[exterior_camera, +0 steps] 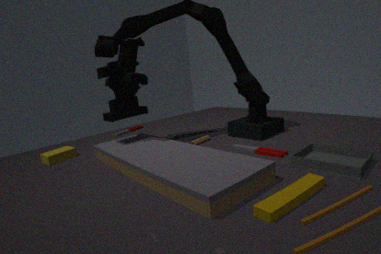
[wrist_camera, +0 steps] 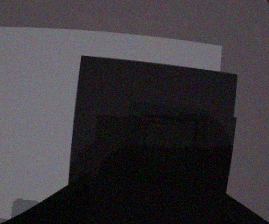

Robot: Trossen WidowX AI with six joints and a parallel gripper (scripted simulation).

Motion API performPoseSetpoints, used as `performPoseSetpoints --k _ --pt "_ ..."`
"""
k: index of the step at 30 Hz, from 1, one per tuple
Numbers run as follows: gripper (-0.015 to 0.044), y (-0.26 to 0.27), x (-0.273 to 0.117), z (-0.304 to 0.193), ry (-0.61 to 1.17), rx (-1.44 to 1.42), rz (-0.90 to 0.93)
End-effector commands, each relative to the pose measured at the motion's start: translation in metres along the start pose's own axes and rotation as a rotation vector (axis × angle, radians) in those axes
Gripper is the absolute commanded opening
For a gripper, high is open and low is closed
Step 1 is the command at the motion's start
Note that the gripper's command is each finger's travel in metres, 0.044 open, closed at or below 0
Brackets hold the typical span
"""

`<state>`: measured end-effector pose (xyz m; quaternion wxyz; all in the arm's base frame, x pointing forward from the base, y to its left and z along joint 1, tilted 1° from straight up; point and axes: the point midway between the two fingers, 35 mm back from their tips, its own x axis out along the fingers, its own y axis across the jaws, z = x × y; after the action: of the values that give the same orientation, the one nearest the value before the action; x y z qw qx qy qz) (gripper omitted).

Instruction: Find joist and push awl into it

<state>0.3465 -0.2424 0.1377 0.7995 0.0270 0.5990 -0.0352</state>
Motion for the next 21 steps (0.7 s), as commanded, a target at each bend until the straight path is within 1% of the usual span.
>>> performPoseSetpoints --k 1,6,9,21 --pt "0.0000 0.000 -0.024 0.006 -0.021 -0.007 -0.008" --pt "0.0000 0.002 -0.025 0.006 -0.021 -0.010 -0.008" --pt "0.0000 0.011 -0.023 0.011 -0.021 -0.033 -0.001" --pt "0.0000 0.093 -0.013 0.034 -0.023 -0.218 0.055"
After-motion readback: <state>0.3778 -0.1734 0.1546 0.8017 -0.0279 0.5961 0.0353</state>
